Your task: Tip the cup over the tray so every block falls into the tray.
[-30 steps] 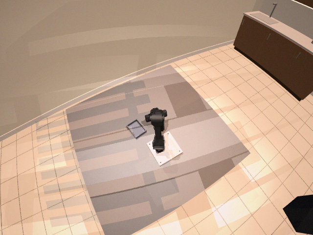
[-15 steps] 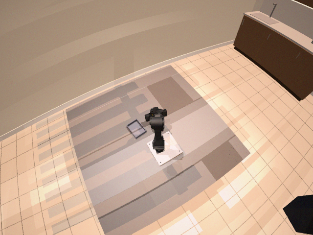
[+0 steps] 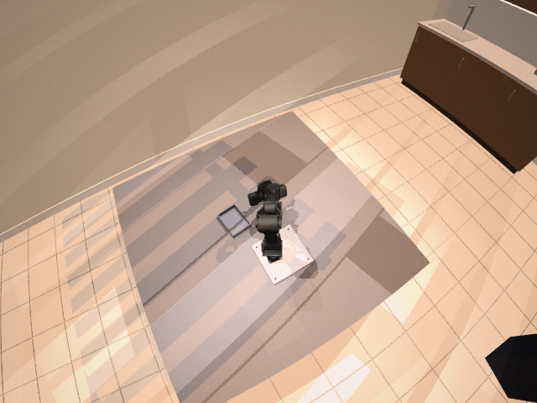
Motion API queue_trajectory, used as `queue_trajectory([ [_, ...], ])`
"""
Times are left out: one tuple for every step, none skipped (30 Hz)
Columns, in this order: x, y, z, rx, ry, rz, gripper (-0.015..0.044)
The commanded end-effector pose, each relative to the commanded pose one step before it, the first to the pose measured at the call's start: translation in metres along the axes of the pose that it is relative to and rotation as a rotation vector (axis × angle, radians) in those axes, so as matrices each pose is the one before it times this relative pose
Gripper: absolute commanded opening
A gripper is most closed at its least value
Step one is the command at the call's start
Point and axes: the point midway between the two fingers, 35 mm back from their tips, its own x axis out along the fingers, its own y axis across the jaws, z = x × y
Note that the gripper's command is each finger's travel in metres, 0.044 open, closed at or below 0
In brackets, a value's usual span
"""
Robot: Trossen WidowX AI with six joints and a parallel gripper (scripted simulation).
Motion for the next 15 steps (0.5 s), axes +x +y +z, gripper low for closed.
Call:
queue_trajectory([
  [-0.00227,-0.00115,0.00952,-0.0005,-0.00754,-0.00276,0.0],
  [-0.00069,-0.0002,0.00204,0.0,-0.00006,-0.00002,0.0],
  [-0.00059,-0.00015,0.00164,0.0,-0.00004,-0.00001,0.0],
  [-0.00054,-0.00021,0.00189,0.0,-0.00006,-0.00002,0.0],
  [-0.00066,-0.00023,0.00217,0.0,-0.00007,-0.00002,0.0],
  [-0.00042,-0.00013,0.00132,0.0,-0.00004,-0.00001,0.0],
  [-0.00015,-0.00004,0.00044,0.0,-0.00001,0.0,0.0],
  [0.0,0.0,0.0,0.0,0.0,0.0,0.0],
  [0.0,0.0,0.0,0.0,0.0,0.0,0.0],
  [0.0,0.0,0.0,0.0,0.0,0.0,0.0],
  [0.00006,0.00071,0.00011,-0.0007,0.00003,0.00144,0.0],
  [0.00017,0.00212,0.00032,-0.002,0.00008,0.00432,0.0],
  [0.00026,0.00354,0.00052,-0.0033,0.00013,0.00721,0.0],
  [0.0003,0.00426,0.00061,-0.004,0.00015,0.00868,0.0],
  [0.00028,0.00425,0.0006,-0.0039,0.00014,0.00869,0.0],
])
